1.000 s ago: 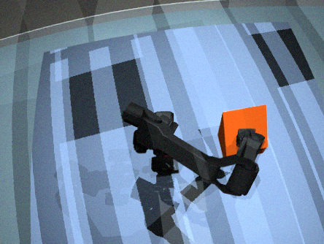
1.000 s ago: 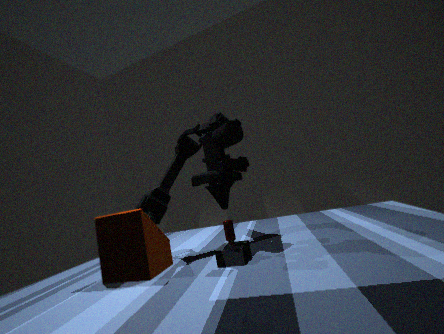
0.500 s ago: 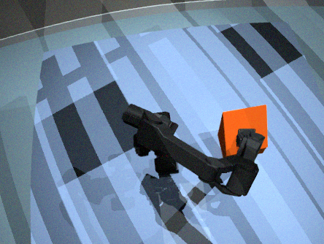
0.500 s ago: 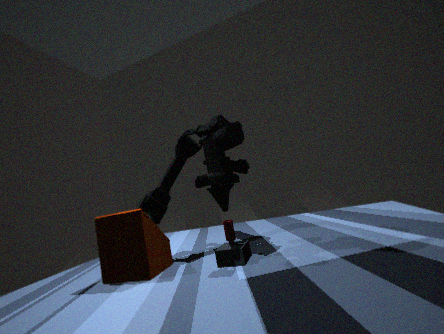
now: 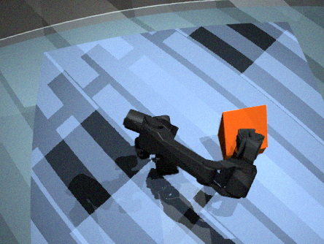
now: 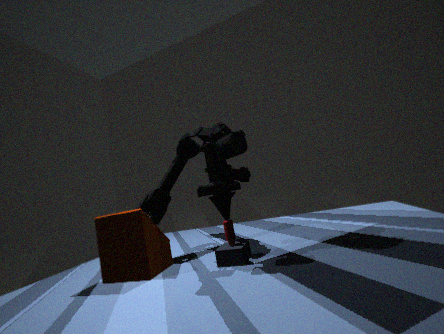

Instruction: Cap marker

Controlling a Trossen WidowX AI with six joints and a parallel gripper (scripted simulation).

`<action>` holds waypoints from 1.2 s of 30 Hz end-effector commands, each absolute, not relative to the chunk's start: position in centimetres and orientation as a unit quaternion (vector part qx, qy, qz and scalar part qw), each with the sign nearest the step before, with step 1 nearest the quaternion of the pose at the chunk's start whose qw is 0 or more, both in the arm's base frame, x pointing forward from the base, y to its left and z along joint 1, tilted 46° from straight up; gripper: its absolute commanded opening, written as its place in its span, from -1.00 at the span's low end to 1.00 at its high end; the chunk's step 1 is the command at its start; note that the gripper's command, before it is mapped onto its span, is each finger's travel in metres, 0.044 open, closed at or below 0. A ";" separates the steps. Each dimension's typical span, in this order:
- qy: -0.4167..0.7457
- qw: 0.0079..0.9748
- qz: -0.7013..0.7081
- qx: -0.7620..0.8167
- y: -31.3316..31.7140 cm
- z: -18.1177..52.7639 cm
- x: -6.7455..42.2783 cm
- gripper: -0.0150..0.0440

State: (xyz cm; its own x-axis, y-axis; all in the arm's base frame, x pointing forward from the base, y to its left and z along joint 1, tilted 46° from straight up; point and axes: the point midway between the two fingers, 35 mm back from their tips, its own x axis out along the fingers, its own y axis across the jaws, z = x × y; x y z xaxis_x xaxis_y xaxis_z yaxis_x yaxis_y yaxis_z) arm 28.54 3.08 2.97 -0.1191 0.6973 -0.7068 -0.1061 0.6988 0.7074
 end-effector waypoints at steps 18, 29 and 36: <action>0.676 0.628 0.318 0.218 -1.1 7.0 29.6 -0.49; 0.676 0.627 0.319 0.219 -2.7 8.6 29.5 -0.05; 0.676 0.627 0.319 0.219 -2.7 8.6 29.5 0.58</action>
State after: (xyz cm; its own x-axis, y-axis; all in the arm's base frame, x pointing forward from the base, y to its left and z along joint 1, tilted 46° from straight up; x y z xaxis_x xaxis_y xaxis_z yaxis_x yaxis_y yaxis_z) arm 29.51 -2.49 8.58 -0.1195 0.6985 -0.7055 -0.0988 0.6987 0.7085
